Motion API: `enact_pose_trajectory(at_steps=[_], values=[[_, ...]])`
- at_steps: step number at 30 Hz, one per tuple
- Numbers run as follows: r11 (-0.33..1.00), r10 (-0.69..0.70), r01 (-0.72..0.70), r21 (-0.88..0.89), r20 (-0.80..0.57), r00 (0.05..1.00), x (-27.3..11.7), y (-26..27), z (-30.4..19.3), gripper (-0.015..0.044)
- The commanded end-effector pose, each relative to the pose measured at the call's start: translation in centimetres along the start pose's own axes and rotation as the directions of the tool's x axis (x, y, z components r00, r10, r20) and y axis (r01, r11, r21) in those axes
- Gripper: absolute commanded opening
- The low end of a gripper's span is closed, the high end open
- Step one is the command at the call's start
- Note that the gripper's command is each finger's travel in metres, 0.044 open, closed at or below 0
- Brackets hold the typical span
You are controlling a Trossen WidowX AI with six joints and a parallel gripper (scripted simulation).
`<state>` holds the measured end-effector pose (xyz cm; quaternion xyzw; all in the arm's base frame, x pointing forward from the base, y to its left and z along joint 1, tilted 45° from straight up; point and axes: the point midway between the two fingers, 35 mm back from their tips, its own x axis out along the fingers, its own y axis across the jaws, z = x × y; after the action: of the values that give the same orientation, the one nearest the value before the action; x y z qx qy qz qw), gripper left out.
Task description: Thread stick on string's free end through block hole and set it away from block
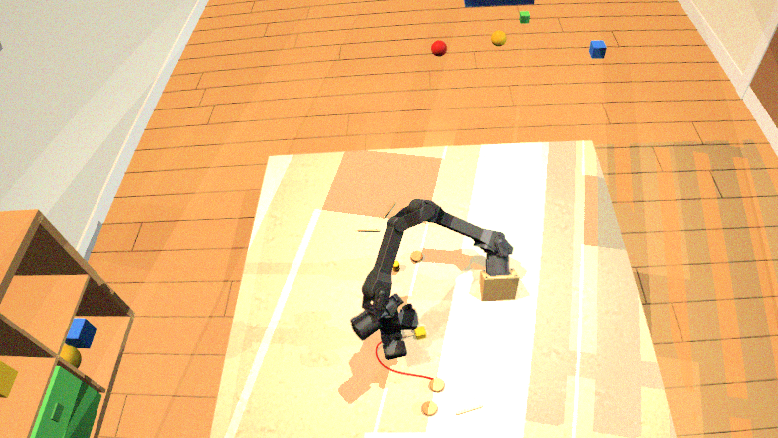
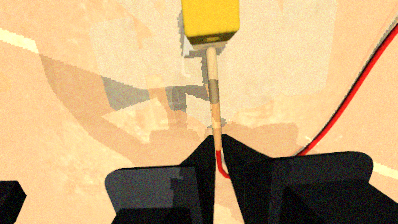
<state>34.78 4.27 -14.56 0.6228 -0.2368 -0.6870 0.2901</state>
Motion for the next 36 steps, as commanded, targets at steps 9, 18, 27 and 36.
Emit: enact_pose_trajectory(at_steps=[9,18,27,36], values=[[1.0,-0.005,0.005,0.004,0.003,1.0,0.1,-0.2,0.6,0.0],[1.0,-0.005,0.005,0.004,0.003,1.0,0.0,-0.2,0.4,0.0],[1.0,-0.005,0.005,0.003,0.002,1.0,0.0,-0.2,1.3,0.0],[1.0,-0.005,0.005,0.003,0.002,1.0,0.0,-0.2,2.4,0.0]])
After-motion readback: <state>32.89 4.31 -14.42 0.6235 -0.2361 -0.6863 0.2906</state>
